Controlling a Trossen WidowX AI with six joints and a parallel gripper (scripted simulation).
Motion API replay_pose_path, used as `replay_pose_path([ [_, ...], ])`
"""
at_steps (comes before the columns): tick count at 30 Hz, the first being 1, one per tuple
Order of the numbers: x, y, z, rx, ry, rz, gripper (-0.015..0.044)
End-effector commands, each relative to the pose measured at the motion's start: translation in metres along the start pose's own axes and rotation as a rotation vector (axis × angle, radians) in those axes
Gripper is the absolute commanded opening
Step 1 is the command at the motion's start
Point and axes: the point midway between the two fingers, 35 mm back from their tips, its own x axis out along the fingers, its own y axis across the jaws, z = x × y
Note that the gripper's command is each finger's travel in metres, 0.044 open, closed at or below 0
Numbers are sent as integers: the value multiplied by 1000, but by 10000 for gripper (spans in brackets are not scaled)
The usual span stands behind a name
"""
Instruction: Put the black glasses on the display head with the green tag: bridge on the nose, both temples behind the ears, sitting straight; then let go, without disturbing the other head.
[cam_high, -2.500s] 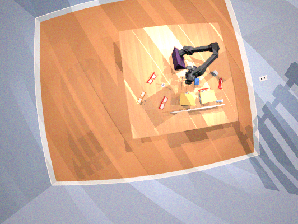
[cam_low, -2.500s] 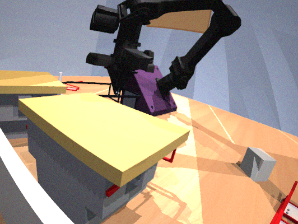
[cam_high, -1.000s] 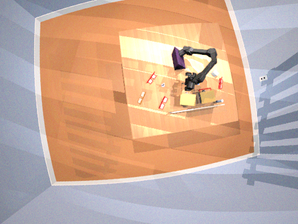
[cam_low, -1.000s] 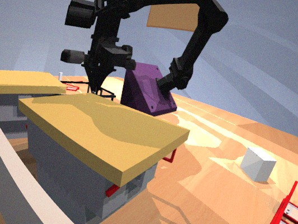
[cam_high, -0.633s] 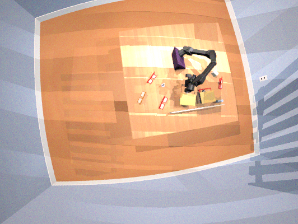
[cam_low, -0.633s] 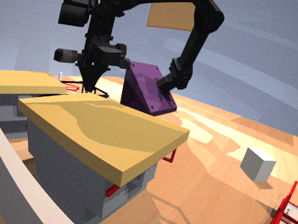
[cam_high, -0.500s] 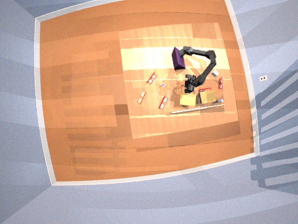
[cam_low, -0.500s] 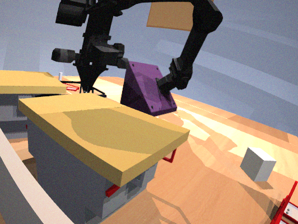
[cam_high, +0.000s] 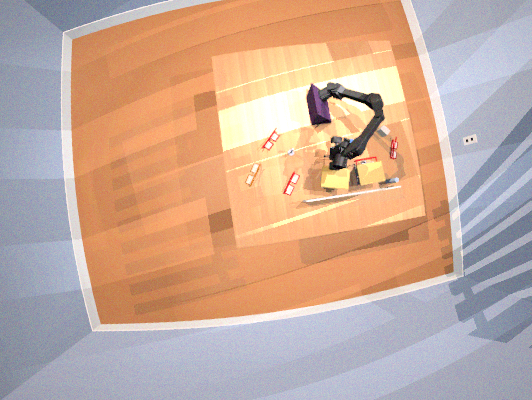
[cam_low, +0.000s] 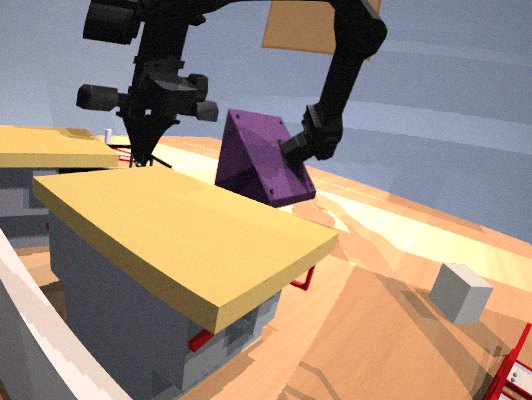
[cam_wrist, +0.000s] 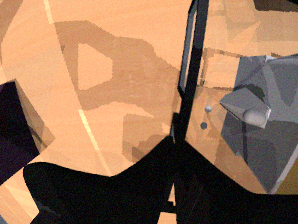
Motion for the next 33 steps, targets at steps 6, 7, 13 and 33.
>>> replay_pose_path([
  [6,0,-12,1,2,-6,-3,0],
  [7,-1,-13,1,2,-6,-3,0],
  [13,0,-21,1,2,-6,-3,0],
  [33,1,-36,1,1,-6,-4,0],
])
